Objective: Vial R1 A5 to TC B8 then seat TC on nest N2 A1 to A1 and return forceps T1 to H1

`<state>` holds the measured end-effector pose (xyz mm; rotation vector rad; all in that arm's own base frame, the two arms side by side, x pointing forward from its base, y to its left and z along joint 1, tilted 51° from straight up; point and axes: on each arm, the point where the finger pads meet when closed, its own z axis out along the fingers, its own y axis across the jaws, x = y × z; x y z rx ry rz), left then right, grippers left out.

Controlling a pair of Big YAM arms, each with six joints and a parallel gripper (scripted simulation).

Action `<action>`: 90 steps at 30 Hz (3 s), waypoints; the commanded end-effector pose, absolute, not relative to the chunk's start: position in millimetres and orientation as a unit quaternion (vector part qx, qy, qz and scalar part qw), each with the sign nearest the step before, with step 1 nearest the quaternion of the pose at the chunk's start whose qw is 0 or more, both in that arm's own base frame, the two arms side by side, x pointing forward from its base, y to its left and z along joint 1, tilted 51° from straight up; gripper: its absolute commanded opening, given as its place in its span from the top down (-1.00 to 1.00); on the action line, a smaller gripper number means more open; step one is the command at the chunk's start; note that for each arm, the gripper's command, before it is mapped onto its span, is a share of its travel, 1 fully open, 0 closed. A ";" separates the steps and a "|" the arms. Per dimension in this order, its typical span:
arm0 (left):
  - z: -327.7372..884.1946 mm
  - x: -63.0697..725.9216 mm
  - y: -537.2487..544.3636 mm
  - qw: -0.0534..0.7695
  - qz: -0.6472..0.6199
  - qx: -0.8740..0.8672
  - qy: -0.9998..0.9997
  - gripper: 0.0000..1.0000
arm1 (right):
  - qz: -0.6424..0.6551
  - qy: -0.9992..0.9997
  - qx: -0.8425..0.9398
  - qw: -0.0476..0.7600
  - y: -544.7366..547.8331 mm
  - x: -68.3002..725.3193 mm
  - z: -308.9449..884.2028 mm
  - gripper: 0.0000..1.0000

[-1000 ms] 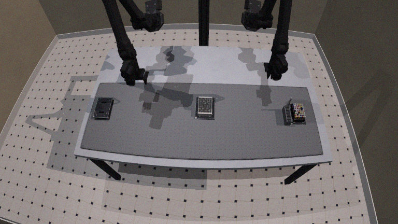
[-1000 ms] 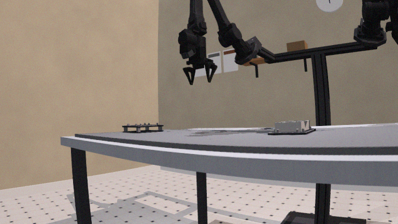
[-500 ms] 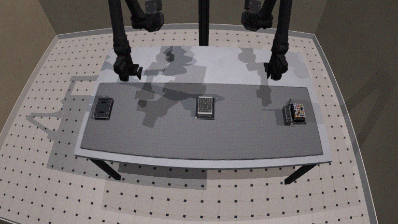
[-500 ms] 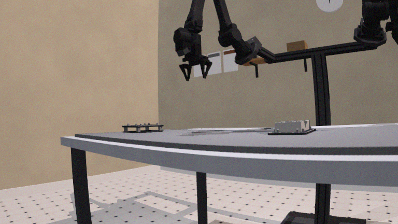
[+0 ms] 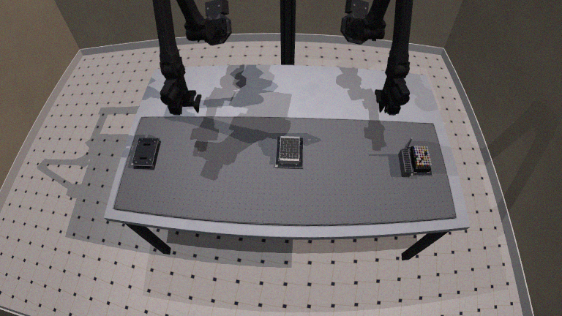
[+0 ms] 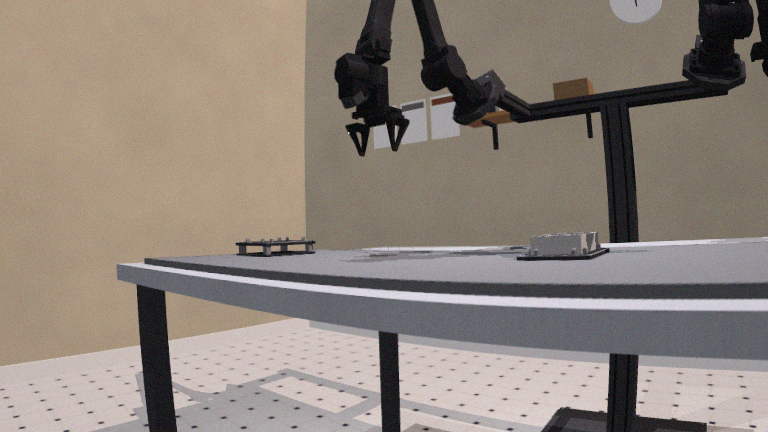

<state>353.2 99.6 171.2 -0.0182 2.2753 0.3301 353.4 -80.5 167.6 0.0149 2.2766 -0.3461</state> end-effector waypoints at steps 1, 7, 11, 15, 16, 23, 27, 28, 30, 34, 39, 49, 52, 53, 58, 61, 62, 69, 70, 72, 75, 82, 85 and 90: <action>188.3 367.7 117.7 0.418 0.143 -0.004 0.897 0.54 | -0.140 0.899 -0.001 0.414 -80.2 356.2 175.3 -1.00; 194.5 376.1 139.2 0.416 0.143 -0.003 0.898 0.54 | -0.140 0.899 -0.001 0.414 -80.2 356.2 175.3 -1.00; 196.5 378.9 146.3 0.415 0.143 -0.003 0.898 0.54 | -0.140 0.899 -0.001 0.414 -80.2 356.2 175.3 -1.00; 201.1 384.8 160.7 0.415 0.144 -0.003 0.898 0.54 | -0.140 0.899 -0.001 0.414 -80.2 356.2 175.3 -1.00; 202.1 386.1 164.2 0.415 0.144 -0.003 0.899 0.54 | -0.140 0.899 -0.001 0.414 -80.2 356.2 175.3 -1.00; 207.1 394.3 188.2 0.408 0.140 -0.004 0.902 0.54 | -0.140 0.899 -0.001 0.414 -80.2 356.2 175.3 -1.00; 209.7 397.4 195.4 0.408 0.141 -0.004 0.902 0.54 | -0.140 0.899 -0.001 0.414 -80.2 356.2 175.3 -1.00; 211.1 399.1 199.1 0.408 0.141 -0.004 0.902 0.54 | -0.140 0.899 -0.001 0.414 -80.2 356.2 175.3 -1.00; 213.0 401.7 206.0 0.407 0.140 -0.004 0.902 0.54 | -0.140 0.899 -0.001 0.414 -80.2 356.2 175.3 -1.00; 217.8 407.7 220.3 0.407 0.141 -0.004 0.902 0.54 | -0.140 0.899 -0.001 0.414 -80.2 356.2 175.3 -1.00; 223.9 415.1 238.2 0.407 0.141 -0.004 0.902 0.54 | -0.140 0.899 -0.001 0.414 -80.2 356.2 175.3 -1.00; 234.4 426.7 265.3 0.408 0.141 -0.004 0.902 0.54 | -0.140 0.899 -0.001 0.414 -80.2 356.2 175.3 -1.00; 246.0 432.4 253.8 0.419 0.144 0.008 0.897 0.54 | -0.140 0.899 -0.001 0.414 -80.2 356.2 175.3 -1.00; 240.2 426.8 249.8 0.416 0.141 0.008 0.898 0.54 | -0.140 0.899 -0.001 0.414 -80.2 356.2 175.3 -1.00; 237.5 426.6 257.1 0.415 0.142 -0.003 0.899 0.54 | -0.140 0.899 -0.001 0.414 -80.2 356.2 175.3 -1.00; 237.4 426.6 257.0 0.415 0.142 -0.003 0.899 0.54 | -0.140 0.899 -0.001 0.414 -80.2 356.2 175.3 -1.00; 237.3 426.5 256.9 0.415 0.142 -0.003 0.899 0.54 | -0.140 0.899 -0.001 0.414 -80.2 356.2 175.3 -1.00; 233.1 423.9 251.8 0.413 0.142 0.002 0.899 0.54 | -0.140 0.899 -0.001 0.414 -80.2 356.2 175.3 -1.00; 236.7 426.2 256.3 0.415 0.142 -0.003 0.899 0.54 | -0.140 0.899 -0.001 0.414 -80.2 356.2 175.3 -1.00; 234.6 424.3 250.9 0.415 0.143 0.002 0.898 0.54 | -0.140 0.899 -0.001 0.414 -80.2 356.2 175.3 -1.00; 232.1 424.9 250.4 0.414 0.141 0.002 0.899 0.54 | -0.140 0.899 -0.001 0.414 -80.2 356.2 175.3 -1.00; 236.1 426.0 255.6 0.415 0.142 -0.003 0.899 0.54 | -0.140 0.899 -0.001 0.414 -80.2 356.2 175.3 -1.00; 236.0 426.0 255.4 0.415 0.142 -0.003 0.899 0.54 | -0.140 0.899 -0.001 0.414 -80.2 356.2 175.3 -1.00; 235.9 425.9 255.1 0.415 0.142 -0.003 0.899 0.54 | -0.140 0.899 -0.001 0.414 -80.2 356.2 175.3 -1.00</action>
